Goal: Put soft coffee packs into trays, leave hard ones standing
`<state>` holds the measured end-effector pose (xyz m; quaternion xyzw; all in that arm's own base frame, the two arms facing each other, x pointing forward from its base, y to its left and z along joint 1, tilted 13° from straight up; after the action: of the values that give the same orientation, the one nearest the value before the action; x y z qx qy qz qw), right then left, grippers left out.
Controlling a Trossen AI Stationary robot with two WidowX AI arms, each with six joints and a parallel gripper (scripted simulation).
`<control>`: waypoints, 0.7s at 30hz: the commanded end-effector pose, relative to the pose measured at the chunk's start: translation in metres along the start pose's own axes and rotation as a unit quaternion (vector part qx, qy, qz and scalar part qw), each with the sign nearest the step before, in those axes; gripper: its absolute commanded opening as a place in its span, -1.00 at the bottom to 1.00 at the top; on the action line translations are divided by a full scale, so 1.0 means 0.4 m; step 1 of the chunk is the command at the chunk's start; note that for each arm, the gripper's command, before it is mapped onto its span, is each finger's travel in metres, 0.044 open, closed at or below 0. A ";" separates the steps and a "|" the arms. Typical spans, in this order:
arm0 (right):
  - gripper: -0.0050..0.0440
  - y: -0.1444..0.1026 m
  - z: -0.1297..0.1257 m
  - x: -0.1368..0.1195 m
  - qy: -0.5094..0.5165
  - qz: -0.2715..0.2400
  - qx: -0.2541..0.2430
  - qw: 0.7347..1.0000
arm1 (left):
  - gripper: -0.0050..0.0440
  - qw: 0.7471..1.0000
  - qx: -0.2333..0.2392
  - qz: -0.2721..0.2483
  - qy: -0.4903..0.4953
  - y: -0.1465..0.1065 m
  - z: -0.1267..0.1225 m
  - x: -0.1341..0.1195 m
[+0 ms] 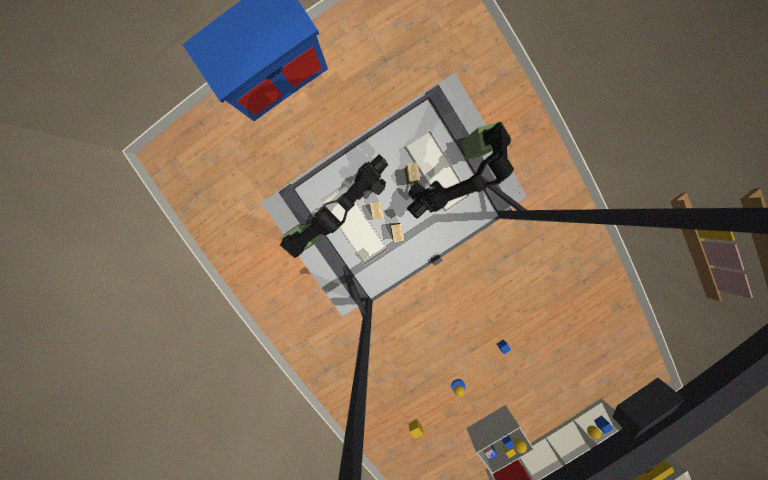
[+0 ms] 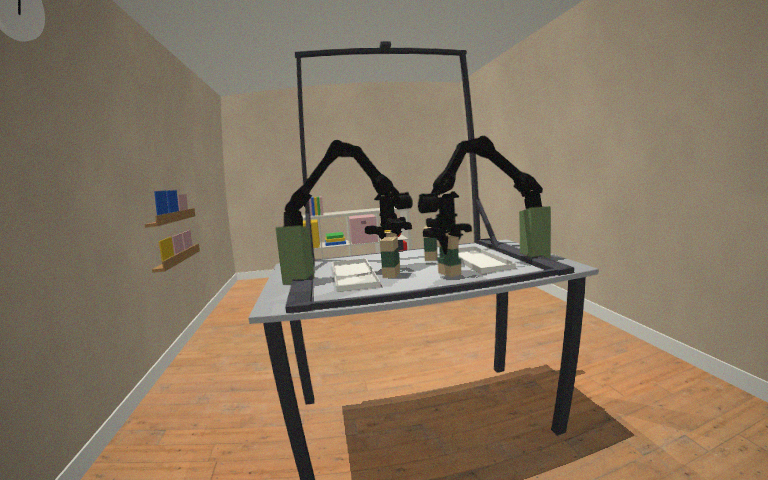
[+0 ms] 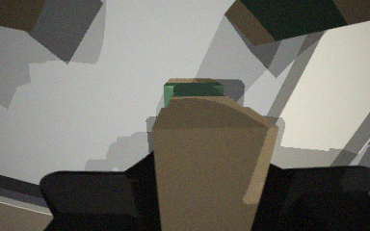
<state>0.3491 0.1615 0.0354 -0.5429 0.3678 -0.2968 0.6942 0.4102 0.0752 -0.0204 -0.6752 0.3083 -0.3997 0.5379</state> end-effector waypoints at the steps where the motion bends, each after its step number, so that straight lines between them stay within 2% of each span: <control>1: -0.32 -0.020 0.011 -0.002 -0.001 -0.004 0.013 1.000 | -0.33 1.000 0.011 -0.004 0.000 -0.019 0.008 0.007; 7: -0.32 -0.020 0.011 -0.002 -0.001 -0.004 0.013 1.000 | -0.33 1.000 0.012 -0.004 0.000 -0.029 0.007 0.007; 21: -0.32 -0.080 0.010 -0.002 -0.001 -0.004 0.013 1.000 | -0.33 1.000 0.012 -0.004 0.000 -0.089 0.006 0.006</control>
<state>0.3449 0.1581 0.0402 -0.5515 0.3770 -0.2915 0.6846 0.4050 0.0766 -0.0153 -0.6856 0.3155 -0.3870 0.5298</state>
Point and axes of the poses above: on each arm, the point midway between the two fingers, 35 mm back from their tips, its own y axis out along the fingers, its own z axis across the jaws, x = y × z, the point moved 9 cm from there along -y, back along the fingers, and after that the axes turned 9 degrees about -y, right-handed, at the moved point
